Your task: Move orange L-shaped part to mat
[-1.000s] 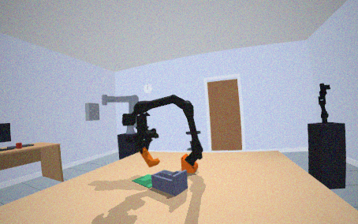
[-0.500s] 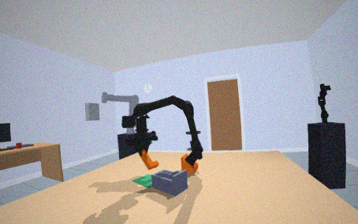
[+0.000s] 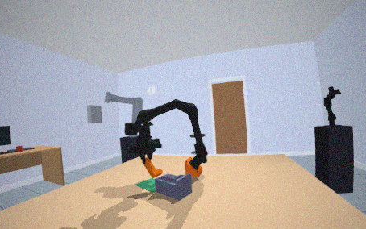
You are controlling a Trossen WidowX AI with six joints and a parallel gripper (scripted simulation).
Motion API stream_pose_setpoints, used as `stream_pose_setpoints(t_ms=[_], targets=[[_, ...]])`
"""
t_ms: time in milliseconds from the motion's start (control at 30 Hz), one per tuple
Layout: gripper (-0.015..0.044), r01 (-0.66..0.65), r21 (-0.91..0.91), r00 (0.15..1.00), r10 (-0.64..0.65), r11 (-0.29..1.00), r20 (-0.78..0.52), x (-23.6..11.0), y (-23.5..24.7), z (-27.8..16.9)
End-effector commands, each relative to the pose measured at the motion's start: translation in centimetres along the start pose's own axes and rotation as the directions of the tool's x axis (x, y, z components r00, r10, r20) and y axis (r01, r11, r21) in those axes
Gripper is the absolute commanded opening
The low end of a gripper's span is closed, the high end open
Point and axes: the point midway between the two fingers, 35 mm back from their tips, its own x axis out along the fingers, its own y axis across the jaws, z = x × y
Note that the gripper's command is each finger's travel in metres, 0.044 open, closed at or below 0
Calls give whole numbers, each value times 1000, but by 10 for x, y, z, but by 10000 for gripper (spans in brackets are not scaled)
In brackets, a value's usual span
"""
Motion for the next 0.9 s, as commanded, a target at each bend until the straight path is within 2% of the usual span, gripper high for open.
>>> stream_pose_setpoints(t_ms=[0,867], targets=[[0,0,5,1000,0,1000,6,7,1,1],[0,0,5,1000,0,1000,7,42,1,2]])
